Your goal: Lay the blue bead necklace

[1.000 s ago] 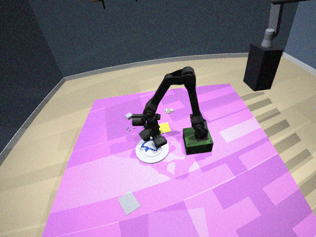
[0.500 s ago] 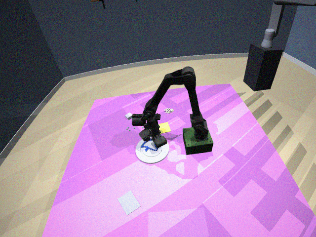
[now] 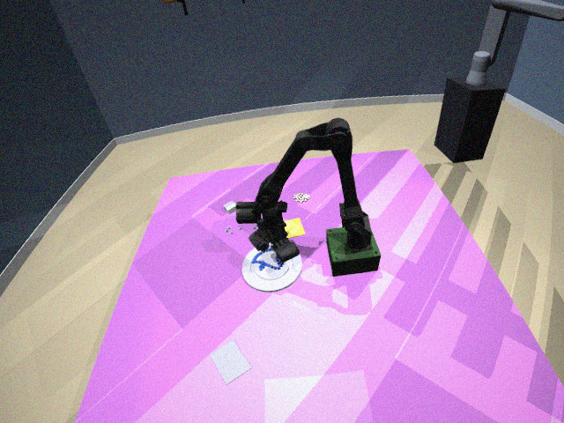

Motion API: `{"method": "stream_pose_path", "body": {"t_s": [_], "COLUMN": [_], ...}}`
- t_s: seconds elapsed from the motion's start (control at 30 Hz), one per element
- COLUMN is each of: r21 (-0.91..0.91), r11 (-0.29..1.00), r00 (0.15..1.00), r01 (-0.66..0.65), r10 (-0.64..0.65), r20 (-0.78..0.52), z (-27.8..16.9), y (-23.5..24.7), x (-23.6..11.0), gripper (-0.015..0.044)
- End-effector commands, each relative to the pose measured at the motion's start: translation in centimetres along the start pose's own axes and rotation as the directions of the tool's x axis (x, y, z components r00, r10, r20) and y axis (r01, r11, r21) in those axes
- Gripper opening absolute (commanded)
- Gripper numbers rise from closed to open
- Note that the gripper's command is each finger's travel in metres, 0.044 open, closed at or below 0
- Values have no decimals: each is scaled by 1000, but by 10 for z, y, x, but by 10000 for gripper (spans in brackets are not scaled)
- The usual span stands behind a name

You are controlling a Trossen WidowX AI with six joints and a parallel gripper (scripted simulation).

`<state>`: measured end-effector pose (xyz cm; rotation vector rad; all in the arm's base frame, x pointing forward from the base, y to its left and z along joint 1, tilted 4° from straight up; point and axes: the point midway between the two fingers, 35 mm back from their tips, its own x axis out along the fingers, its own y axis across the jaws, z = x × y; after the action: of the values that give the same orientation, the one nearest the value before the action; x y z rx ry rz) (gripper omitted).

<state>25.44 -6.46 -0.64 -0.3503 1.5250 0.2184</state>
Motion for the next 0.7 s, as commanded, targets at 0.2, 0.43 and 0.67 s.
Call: {"method": "stream_pose_path", "body": {"t_s": [0.2, 0.43, 0.67], "r21": [-5, -5, 1], "r11": [1000, 1000, 1000], "r00": [1000, 1000, 1000], "r01": [-3, -3, 3], "r10": [3, 3, -3], "r20": [-3, -3, 3], "z": [-21, -21, -19], "y": [10, 10, 9], "x": [0, 5, 4], "gripper": [0, 0, 26]}}
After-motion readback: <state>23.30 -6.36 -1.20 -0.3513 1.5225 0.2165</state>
